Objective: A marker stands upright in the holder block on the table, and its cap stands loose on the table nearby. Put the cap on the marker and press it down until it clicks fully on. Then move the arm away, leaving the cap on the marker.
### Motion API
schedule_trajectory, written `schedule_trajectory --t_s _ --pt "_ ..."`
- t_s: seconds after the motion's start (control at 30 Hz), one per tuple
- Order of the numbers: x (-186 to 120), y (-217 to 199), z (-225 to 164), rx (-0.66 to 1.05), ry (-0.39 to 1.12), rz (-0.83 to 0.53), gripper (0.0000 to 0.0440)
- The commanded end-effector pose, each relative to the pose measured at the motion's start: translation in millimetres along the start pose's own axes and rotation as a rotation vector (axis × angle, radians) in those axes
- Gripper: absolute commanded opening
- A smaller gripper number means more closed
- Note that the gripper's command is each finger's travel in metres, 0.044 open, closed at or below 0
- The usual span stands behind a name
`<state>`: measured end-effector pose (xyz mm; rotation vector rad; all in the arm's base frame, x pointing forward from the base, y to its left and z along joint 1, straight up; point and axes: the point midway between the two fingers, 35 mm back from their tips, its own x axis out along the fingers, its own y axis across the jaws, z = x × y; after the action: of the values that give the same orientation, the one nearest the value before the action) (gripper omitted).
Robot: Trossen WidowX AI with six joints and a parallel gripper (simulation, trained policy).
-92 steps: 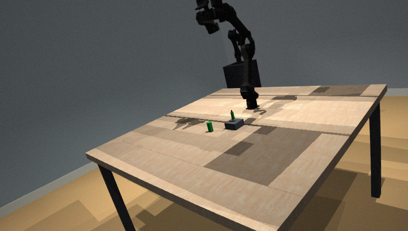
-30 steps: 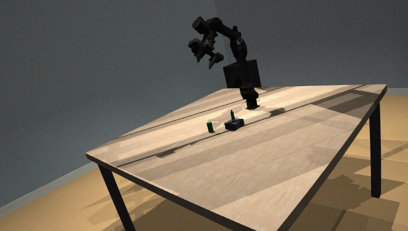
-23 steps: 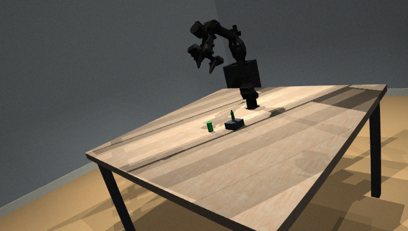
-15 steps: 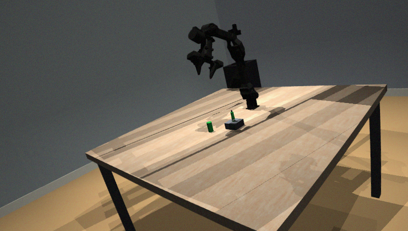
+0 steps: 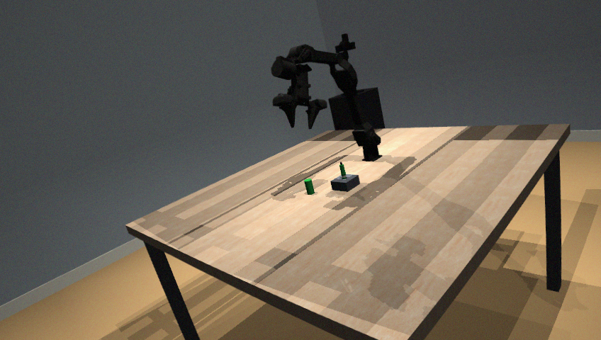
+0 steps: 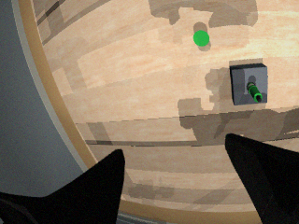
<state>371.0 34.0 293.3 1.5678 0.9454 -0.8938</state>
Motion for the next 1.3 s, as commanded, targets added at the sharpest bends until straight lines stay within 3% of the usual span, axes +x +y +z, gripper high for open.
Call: schedule_trajectory --t_s 0.0,1.27 --pt "11 -2 7 0.009 -0.023 -0.041 0.0337" --pt "102 -25 62 0.086 -0.179 -0.351 0.0330"
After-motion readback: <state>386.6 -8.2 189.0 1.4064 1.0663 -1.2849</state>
